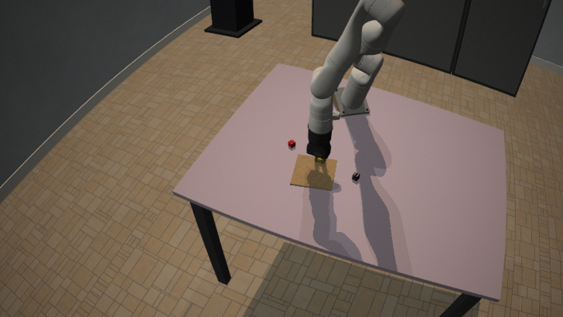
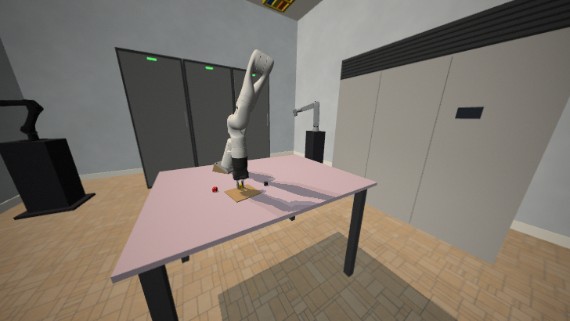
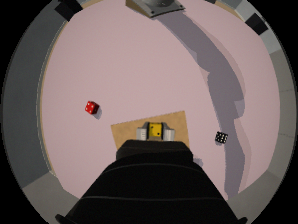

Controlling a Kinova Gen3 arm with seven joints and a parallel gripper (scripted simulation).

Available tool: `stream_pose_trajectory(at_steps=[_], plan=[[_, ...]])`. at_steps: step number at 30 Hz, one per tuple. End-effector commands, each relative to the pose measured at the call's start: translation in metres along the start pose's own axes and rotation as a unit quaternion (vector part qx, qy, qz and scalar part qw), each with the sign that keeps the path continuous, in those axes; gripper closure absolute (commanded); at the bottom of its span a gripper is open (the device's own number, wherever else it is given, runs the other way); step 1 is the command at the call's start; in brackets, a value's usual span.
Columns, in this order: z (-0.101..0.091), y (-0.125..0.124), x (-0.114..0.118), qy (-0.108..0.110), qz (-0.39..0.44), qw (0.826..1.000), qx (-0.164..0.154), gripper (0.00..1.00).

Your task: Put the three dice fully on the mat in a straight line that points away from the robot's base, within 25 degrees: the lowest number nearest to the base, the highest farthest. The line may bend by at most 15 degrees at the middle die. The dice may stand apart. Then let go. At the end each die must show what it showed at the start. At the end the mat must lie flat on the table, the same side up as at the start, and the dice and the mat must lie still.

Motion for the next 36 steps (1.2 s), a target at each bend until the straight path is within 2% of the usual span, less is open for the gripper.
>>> stream_pose_trajectory(at_steps=[1,16,17,21,22,24,25,27,28,30,31,36], plan=[[-0.0003,0.0003,-0.0001,0.0,0.0,1.0,-0.001,0.6],[-0.0003,0.0003,-0.0001,0.0,0.0,1.0,-0.001,0.6],[-0.0003,0.0003,-0.0001,0.0,0.0,1.0,-0.001,0.54],[-0.0003,0.0003,-0.0001,0.0,0.0,1.0,-0.001,0.54],[-0.0003,0.0003,-0.0001,0.0,0.0,1.0,-0.001,0.48],[-0.0003,0.0003,-0.0001,0.0,0.0,1.0,-0.001,0.48],[-0.0003,0.0003,-0.0001,0.0,0.0,1.0,-0.001,0.42],[-0.0003,0.0003,-0.0001,0.0,0.0,1.0,-0.001,0.42],[-0.0003,0.0003,-0.0001,0.0,0.0,1.0,-0.001,0.36],[-0.0003,0.0003,-0.0001,0.0,0.0,1.0,-0.001,0.36],[-0.0003,0.0003,-0.0001,0.0,0.0,1.0,-0.001,0.3],[-0.0003,0.0003,-0.0001,0.0,0.0,1.0,-0.001,0.3]])
Point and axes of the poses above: the point where the finger pads meet when closed, its own z axis out along the fingers, its own x axis across the jaws, y = z × x, the point moved 8 cm from there along -z, back along the fingers, and after that the axes turned 3 degrees about z, right-handed, at the moved point
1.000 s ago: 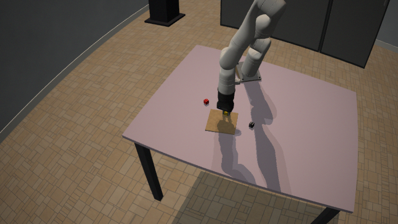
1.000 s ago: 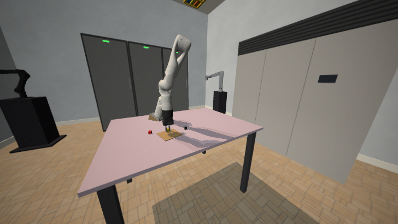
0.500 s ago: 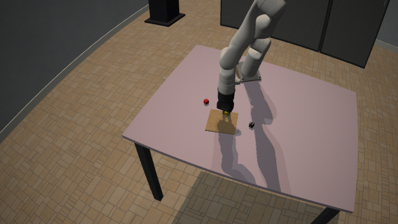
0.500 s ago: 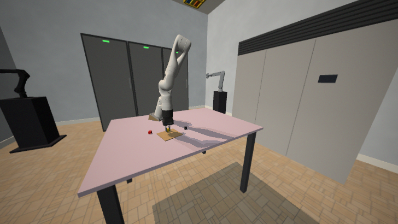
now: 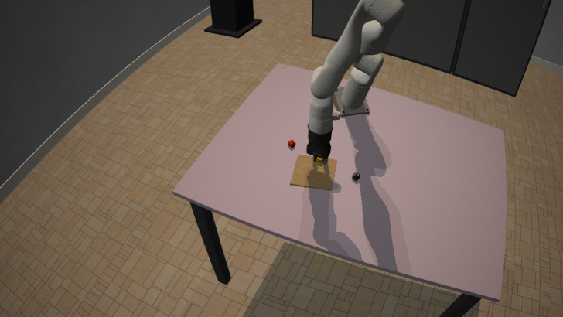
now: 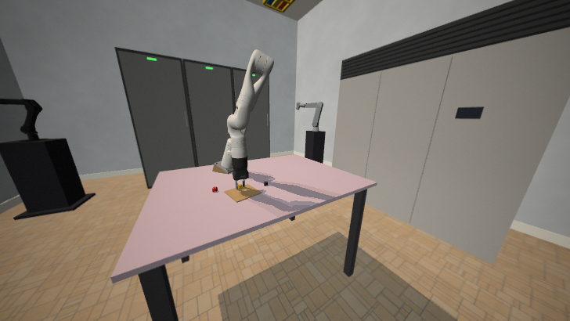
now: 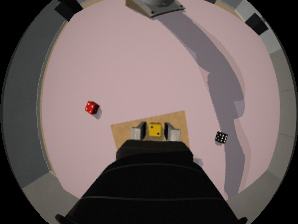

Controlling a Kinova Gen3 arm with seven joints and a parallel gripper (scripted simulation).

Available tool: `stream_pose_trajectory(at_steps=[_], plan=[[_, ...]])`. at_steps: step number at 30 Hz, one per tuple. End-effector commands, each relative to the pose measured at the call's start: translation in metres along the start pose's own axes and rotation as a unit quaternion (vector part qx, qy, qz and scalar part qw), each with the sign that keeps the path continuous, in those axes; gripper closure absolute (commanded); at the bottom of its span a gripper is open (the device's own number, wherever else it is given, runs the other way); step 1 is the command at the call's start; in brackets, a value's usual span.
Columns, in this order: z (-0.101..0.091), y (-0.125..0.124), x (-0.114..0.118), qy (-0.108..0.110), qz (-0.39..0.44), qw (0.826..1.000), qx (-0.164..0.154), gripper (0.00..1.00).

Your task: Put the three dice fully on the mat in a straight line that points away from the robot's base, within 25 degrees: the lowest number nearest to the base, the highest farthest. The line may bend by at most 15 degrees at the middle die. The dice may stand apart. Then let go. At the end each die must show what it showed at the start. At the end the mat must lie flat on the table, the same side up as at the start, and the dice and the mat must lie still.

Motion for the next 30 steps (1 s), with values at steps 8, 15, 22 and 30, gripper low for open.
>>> stream_pose_trajectory(at_steps=[8,15,22,30], plan=[[0.0,0.0,0.0,0.0,0.0,1.0,-0.001,0.3],[-0.005,0.0,0.0,0.0,0.0,1.0,-0.001,0.3],[-0.014,0.0,0.0,0.0,0.0,1.0,-0.001,0.3],[-0.037,0.0,0.0,0.0,0.0,1.0,-0.001,0.3]])
Point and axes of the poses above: the point where the finger pads meet when closed, its own z axis out along the fingers, its own x axis across the jaws, y = z × x, the point moved 8 cm from there along -z, back along the fingers, and after that the axes turned 3 degrees about z, right-handed, at the moved point
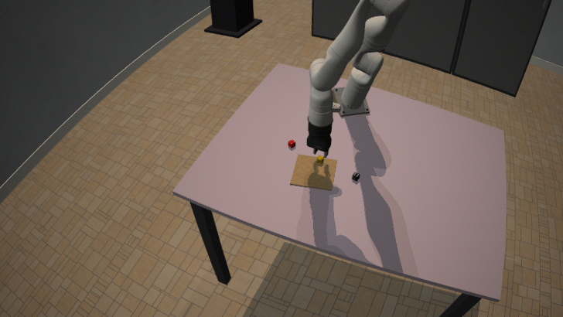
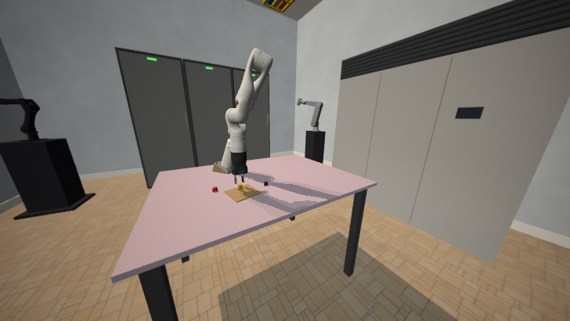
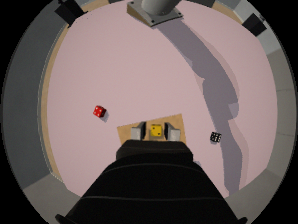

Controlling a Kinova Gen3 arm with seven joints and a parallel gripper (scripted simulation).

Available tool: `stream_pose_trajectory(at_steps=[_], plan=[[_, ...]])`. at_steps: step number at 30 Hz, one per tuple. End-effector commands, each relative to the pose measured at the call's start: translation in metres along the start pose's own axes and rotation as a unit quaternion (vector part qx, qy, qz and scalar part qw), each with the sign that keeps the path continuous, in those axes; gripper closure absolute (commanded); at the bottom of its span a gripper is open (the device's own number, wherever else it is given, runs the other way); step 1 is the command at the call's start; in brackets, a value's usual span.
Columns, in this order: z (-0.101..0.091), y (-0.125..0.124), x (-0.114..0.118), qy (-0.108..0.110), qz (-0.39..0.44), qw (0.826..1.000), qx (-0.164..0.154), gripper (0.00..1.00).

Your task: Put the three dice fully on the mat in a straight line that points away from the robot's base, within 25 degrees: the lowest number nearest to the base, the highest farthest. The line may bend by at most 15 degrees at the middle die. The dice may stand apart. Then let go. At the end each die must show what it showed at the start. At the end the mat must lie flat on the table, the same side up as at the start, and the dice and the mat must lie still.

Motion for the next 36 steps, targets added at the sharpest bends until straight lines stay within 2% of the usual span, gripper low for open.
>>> stream_pose_trajectory(at_steps=[1,18,29,30,36], plan=[[-0.012,0.005,0.002,0.001,-0.005,1.0,-0.011,0.3],[-0.057,0.004,0.002,0.001,-0.005,1.0,-0.011,0.3],[-0.063,0.004,0.002,0.001,-0.005,1.0,-0.011,0.3],[-0.063,0.004,0.002,0.001,-0.005,1.0,-0.011,0.0],[-0.063,0.004,0.002,0.001,-0.005,1.0,-0.011,0.0]])
Point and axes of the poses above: the point where the finger pads meet when closed, its own z axis out along the fingers, its own x axis across the jaws, y = z × x, the point moved 8 cm from there along -z, back along the fingers, and after that the axes turned 3 degrees about z, right-handed, at the moved point
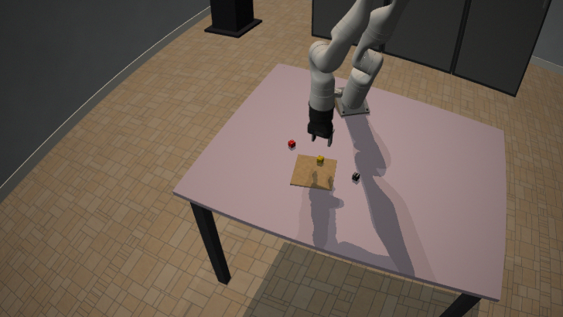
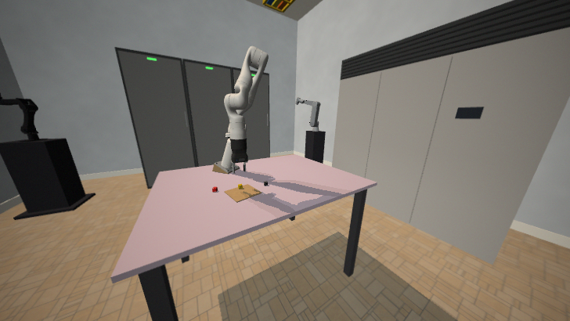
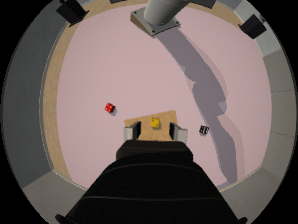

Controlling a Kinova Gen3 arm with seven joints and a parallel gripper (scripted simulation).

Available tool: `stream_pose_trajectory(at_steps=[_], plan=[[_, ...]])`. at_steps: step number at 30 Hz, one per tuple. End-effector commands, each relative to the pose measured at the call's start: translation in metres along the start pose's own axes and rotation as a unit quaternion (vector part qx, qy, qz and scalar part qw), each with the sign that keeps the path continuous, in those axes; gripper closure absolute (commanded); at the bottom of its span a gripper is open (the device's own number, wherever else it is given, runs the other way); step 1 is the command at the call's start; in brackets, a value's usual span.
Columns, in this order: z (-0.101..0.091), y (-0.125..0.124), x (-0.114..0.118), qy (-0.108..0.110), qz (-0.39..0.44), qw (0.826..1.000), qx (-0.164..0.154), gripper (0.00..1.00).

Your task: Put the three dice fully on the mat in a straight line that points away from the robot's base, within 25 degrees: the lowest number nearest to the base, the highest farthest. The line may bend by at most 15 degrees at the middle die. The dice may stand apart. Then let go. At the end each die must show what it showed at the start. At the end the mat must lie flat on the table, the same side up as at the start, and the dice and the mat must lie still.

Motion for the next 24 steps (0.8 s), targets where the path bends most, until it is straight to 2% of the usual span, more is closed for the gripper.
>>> stream_pose_trajectory(at_steps=[1,15,17,19,21,24], plan=[[0.0,0.0,0.0,0.0,0.0,1.0,-0.001,0.0],[0.0,0.0,-0.002,0.0,0.005,1.0,0.0,0.0],[0.002,-0.001,-0.015,0.0,0.029,1.0,0.003,0.0],[0.007,-0.004,-0.038,0.001,0.076,0.997,0.007,0.0],[0.007,-0.004,-0.038,0.001,0.076,0.997,0.007,0.0],[0.013,-0.013,-0.084,0.002,0.161,0.987,0.007,0.0]])
Point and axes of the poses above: the point where the finger pads meet when closed, its own z axis out along the fingers, its own x axis across the jaws, y = z × x, the point moved 8 cm from there along -z, back along the fingers, and after that the axes turned 3 degrees about z, right-handed, at the moved point
